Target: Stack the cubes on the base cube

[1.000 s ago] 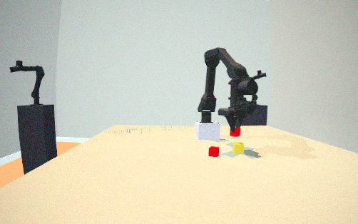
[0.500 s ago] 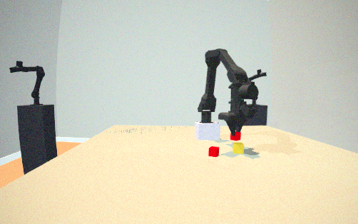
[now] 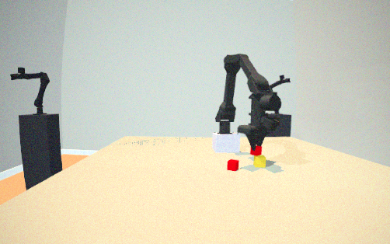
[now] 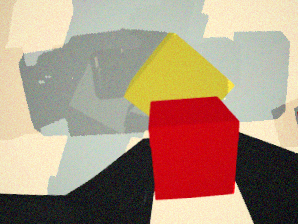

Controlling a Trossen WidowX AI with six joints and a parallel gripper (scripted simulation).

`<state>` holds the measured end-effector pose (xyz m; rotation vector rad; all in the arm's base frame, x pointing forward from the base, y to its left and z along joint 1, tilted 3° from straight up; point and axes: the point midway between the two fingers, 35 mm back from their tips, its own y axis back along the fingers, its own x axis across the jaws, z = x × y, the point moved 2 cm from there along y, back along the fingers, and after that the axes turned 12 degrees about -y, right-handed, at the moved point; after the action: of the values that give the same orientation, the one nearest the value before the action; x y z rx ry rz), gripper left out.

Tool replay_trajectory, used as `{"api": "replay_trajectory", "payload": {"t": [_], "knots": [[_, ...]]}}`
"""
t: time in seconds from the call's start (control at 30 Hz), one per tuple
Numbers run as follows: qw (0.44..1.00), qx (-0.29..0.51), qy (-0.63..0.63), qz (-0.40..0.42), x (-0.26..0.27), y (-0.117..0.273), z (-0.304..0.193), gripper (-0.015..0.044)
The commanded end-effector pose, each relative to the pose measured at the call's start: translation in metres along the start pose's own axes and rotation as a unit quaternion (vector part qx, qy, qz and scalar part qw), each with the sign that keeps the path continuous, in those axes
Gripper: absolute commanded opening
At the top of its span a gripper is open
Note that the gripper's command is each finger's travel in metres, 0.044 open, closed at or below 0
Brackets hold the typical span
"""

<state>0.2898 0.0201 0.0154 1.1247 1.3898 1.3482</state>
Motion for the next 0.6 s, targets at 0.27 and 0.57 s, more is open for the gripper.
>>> {"api": "replay_trajectory", "payload": {"t": [0.27, 0.57], "knots": [[1.000, 0.001, -0.002, 0.003, 0.0007, -0.0013, -0.0007, 0.0105], [1.000, 0.001, -0.002, 0.003, 0.0007, -0.0013, -0.0007, 0.0205]]}}
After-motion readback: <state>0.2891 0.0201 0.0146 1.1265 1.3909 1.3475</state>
